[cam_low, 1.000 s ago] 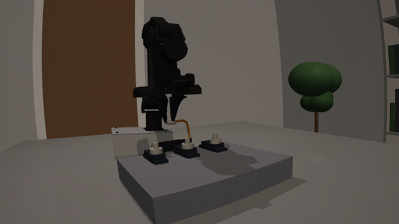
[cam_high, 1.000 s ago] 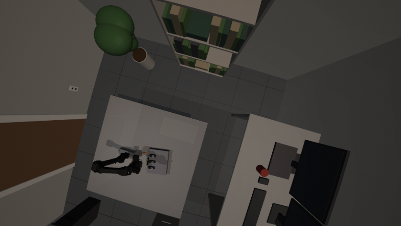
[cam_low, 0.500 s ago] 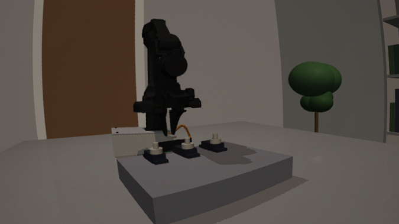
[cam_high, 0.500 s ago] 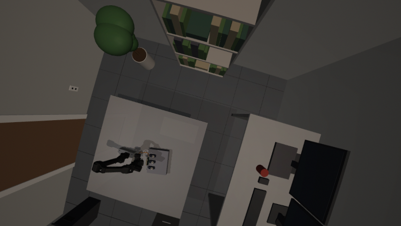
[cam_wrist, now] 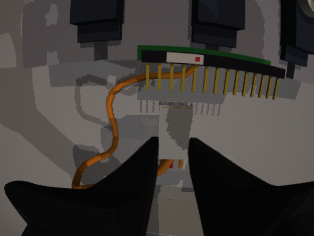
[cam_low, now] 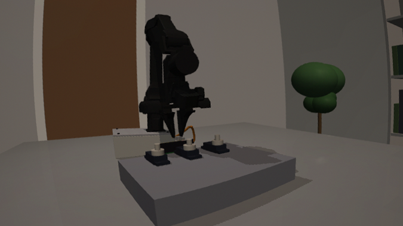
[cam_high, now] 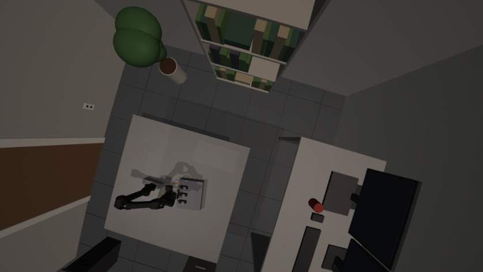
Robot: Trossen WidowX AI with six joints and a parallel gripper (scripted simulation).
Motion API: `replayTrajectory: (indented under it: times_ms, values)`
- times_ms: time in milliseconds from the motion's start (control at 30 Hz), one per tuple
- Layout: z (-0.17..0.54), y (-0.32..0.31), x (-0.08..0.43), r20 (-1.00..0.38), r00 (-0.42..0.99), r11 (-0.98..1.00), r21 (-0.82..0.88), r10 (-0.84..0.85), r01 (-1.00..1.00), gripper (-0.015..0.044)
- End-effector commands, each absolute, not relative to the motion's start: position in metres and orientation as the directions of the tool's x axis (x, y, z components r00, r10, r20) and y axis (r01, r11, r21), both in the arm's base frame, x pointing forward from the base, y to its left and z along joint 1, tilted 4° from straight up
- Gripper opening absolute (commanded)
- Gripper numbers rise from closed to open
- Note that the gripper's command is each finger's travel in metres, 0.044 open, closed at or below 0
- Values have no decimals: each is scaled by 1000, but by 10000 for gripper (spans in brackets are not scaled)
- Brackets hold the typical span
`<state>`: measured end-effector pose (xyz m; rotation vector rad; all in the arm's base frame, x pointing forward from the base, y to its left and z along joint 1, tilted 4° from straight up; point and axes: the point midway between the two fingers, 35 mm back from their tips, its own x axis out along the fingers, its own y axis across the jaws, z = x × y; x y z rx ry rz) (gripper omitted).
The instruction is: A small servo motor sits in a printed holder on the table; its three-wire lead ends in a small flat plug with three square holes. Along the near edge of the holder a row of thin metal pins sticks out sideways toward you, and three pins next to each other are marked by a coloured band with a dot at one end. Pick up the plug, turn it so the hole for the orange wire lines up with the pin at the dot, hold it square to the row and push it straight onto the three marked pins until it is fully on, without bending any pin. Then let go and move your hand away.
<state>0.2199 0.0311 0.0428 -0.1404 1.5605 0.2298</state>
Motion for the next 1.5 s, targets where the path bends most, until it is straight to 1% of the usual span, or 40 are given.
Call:
replayTrajectory:
  times_ms: [0,1367,1467]
  values:
    - [42,32,224,-998,-6,972,59,59,-230,0]
    - [42,37,246,-998,-4,971,59,59,-230,0]
    - [38,34,242,-998,-5,972,59,59,-230,79]
